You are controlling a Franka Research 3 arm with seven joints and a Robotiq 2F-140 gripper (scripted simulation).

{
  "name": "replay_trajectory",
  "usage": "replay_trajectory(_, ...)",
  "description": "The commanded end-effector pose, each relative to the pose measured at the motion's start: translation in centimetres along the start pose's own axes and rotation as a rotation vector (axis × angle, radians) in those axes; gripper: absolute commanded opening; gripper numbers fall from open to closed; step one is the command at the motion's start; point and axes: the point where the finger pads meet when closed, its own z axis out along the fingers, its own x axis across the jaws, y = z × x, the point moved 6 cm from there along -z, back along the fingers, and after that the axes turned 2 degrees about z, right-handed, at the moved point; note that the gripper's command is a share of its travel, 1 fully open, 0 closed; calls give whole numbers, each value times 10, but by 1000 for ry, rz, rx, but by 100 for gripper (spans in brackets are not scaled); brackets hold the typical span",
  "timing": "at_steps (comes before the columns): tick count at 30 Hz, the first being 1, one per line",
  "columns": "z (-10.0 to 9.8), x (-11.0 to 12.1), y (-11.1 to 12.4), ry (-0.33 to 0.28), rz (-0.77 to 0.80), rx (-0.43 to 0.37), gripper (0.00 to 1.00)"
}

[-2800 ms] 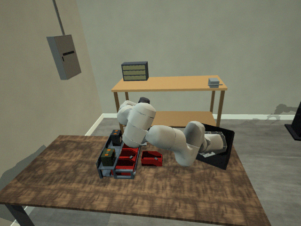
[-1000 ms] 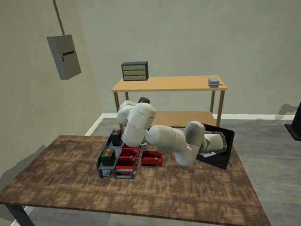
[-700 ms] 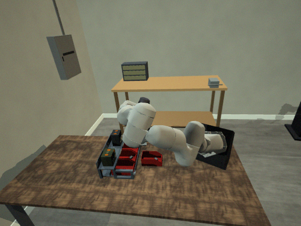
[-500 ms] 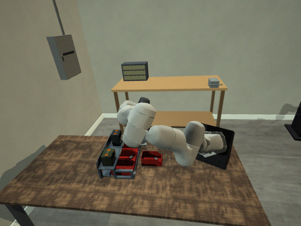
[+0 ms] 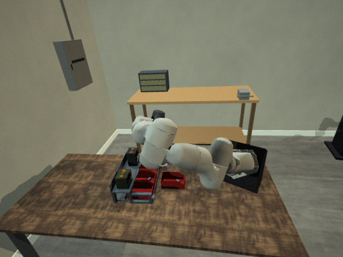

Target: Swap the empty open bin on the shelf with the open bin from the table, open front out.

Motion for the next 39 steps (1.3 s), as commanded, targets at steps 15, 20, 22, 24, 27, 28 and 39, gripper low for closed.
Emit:
replay_trajectory(15,0,1,11,-44,48,243,0)
replay_trajectory(20,0,1,11,-45,48,244,0)
replay_trajectory(22,0,0,10,-45,48,244,0)
replay_trajectory(24,-1,-1,5,-45,48,244,0)
replay_trajectory(27,-3,-4,-11,-46,50,244,0)
replay_trajectory(28,-5,-6,-18,-46,51,244,0)
replay_trajectory(39,-16,-13,-102,-47,59,243,0)
